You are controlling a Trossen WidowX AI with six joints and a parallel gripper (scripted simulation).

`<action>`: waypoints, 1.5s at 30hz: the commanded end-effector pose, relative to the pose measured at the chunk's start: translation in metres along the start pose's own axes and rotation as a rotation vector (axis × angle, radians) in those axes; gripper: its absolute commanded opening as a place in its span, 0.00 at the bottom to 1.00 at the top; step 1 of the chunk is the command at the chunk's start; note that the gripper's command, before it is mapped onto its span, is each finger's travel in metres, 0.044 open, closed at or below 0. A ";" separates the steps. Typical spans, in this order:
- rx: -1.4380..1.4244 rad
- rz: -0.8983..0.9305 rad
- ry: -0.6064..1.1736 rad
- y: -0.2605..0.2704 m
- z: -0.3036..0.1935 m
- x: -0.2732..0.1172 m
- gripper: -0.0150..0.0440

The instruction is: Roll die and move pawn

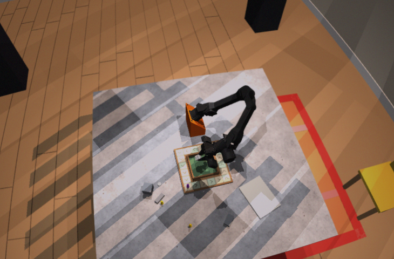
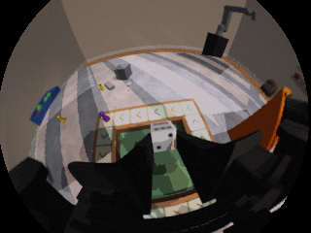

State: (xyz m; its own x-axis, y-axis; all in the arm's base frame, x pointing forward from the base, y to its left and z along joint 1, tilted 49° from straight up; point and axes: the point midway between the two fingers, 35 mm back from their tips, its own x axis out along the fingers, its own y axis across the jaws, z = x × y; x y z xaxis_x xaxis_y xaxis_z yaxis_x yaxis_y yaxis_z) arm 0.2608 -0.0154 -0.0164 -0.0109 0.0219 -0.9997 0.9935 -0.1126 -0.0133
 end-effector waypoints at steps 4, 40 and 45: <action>0.012 0.019 -0.023 0.013 0.005 -0.040 0.25; 0.012 0.019 -0.025 0.011 0.033 -0.064 0.92; -0.001 -0.009 0.042 0.009 0.032 -0.057 1.00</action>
State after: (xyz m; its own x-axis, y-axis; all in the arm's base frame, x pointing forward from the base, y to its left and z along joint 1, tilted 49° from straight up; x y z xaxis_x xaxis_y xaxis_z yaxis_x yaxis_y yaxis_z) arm 0.2693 -0.0484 0.0441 0.0061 0.0053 -1.0000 0.9919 -0.1268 0.0054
